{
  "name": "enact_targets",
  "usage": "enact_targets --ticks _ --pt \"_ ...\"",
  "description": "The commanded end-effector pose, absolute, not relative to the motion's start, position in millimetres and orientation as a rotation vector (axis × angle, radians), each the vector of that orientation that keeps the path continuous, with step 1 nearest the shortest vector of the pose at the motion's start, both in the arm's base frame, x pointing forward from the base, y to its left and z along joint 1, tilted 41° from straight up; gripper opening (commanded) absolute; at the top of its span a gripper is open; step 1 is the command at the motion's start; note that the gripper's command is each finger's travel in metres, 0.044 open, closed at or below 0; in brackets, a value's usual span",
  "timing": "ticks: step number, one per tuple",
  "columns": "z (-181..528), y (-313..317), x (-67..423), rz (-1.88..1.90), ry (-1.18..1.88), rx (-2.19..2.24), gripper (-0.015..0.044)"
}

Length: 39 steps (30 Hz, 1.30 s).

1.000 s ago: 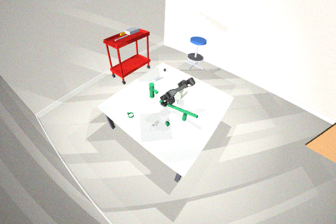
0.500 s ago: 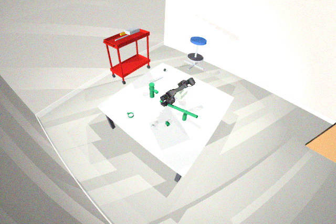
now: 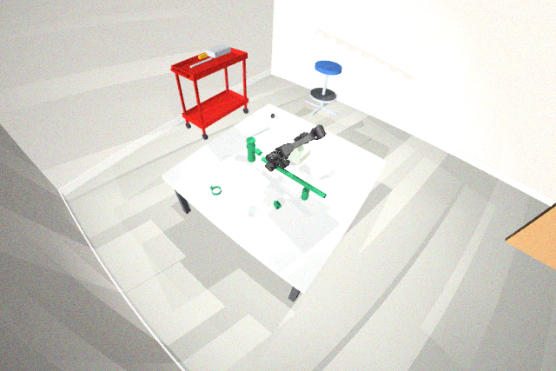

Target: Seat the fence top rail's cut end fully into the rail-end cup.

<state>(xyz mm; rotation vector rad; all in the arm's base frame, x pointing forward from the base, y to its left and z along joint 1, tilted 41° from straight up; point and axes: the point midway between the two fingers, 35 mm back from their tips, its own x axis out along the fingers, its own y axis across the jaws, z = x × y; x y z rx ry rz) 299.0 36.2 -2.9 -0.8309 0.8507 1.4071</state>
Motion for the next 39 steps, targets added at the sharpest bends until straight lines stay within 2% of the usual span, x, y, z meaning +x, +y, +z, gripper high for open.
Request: enact_targets --ticks 1,39 --pt "11.8 15.5 301.1 1.378 0.9 -0.895 0.0" --pt "13.3 10.8 302.9 1.383 0.887 -0.881 0.0"
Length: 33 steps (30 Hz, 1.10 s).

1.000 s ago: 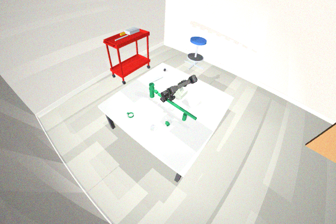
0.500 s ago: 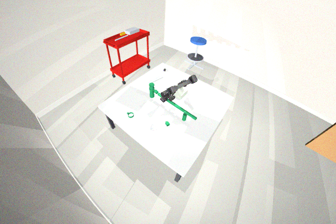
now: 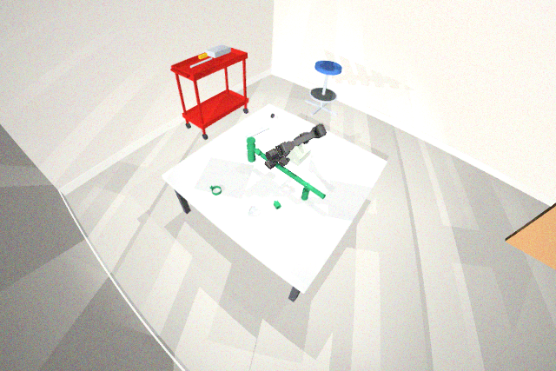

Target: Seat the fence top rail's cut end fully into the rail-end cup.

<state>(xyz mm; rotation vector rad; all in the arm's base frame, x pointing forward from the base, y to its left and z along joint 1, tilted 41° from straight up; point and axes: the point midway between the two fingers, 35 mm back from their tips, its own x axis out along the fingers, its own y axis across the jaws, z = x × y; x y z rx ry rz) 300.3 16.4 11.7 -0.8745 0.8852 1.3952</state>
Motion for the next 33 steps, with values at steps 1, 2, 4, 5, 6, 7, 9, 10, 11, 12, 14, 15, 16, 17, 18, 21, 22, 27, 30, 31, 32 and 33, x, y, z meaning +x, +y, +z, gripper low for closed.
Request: enact_targets --ticks 1,2,4,5,6,7,9,10,11,12,14,15,16,17,18,21,22,27,30,31,32,33 --pt "13.4 10.5 303.0 1.383 0.887 -0.881 0.0" --pt "13.4 10.1 303.1 1.383 0.887 -0.881 0.0" --pt "13.2 9.6 303.2 1.383 0.887 -0.881 0.0" --pt "12.8 9.3 303.1 1.384 0.887 -0.881 0.0" --pt "12.2 8.8 303.1 1.384 0.887 -0.881 0.0" --pt "11.5 8.2 303.0 1.385 0.887 -0.881 0.0" --pt "9.5 6.7 302.7 1.386 0.887 -0.88 0.0" --pt "8.3 5.7 302.5 1.387 0.886 -0.88 0.0" --pt "7.0 4.7 302.3 1.388 0.886 -0.879 0.0" --pt "5.7 3.8 302.1 1.389 0.886 -0.879 0.0" --pt "3.1 1.8 301.6 1.391 0.886 -0.878 0.0" --pt "1.9 0.8 301.4 1.392 0.886 -0.878 0.0" --pt "0.6 -0.2 301.1 1.393 0.886 -0.877 0.0" --pt "-0.7 -1.1 300.9 1.394 0.885 -0.877 0.0" --pt "-1.7 -1.9 300.7 1.395 0.885 -0.876 0.0" --pt "-2.6 -2.6 300.5 1.396 0.885 -0.876 0.0" --pt "-2.6 -2.6 300.5 1.396 0.885 -0.876 0.0" --pt "-2.0 1.0 300.2 1.403 0.881 -0.87 0.0" --pt "-1.9 2.2 300.1 1.405 0.88 -0.868 0.0" --pt "-1.9 2.2 300.1 1.405 0.88 -0.868 0.0" --pt "-1.9 2.2 300.1 1.405 0.88 -0.868 0.0" --pt "-1.9 2.2 300.1 1.405 0.88 -0.868 0.0"
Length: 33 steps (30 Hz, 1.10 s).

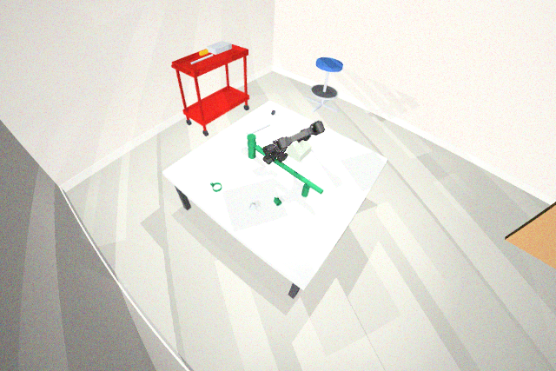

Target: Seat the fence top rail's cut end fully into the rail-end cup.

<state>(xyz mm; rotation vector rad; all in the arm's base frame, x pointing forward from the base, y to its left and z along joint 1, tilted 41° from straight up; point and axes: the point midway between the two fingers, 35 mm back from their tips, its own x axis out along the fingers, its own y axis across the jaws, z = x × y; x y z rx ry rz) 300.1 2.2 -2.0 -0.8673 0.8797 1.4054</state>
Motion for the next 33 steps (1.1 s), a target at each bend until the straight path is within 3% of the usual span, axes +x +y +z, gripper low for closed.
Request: enact_targets --ticks 1,33 --pt "-1.8 2.2 300.1 1.405 0.88 -0.868 0.0" --pt "1.4 -2.0 299.5 1.4 0.893 -0.878 0.0"
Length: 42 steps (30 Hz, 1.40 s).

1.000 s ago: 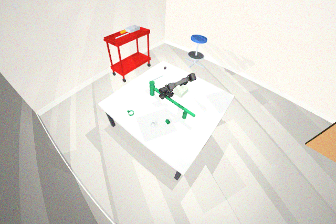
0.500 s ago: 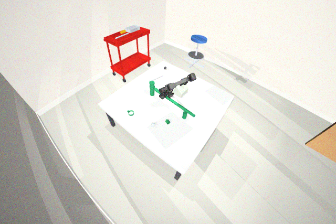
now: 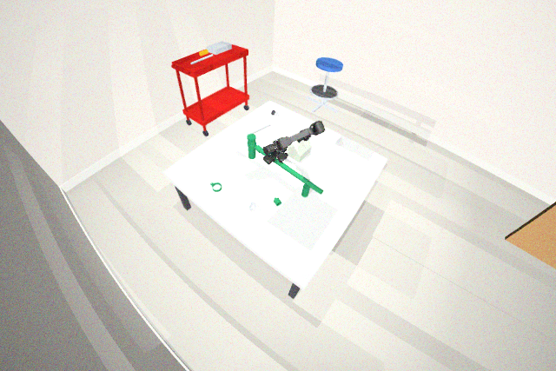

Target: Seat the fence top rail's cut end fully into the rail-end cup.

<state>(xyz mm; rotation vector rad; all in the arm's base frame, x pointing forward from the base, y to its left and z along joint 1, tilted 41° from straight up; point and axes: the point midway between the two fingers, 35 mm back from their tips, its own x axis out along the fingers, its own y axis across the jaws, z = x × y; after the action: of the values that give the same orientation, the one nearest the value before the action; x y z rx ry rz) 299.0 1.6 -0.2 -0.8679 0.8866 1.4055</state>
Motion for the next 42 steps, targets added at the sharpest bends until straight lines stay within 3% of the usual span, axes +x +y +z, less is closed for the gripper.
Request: enact_targets --ticks 1,42 --pt "1.5 -2.2 299.5 1.4 0.893 -0.878 0.0" --pt "1.4 -1.7 298.6 1.411 0.889 -0.869 0.0"
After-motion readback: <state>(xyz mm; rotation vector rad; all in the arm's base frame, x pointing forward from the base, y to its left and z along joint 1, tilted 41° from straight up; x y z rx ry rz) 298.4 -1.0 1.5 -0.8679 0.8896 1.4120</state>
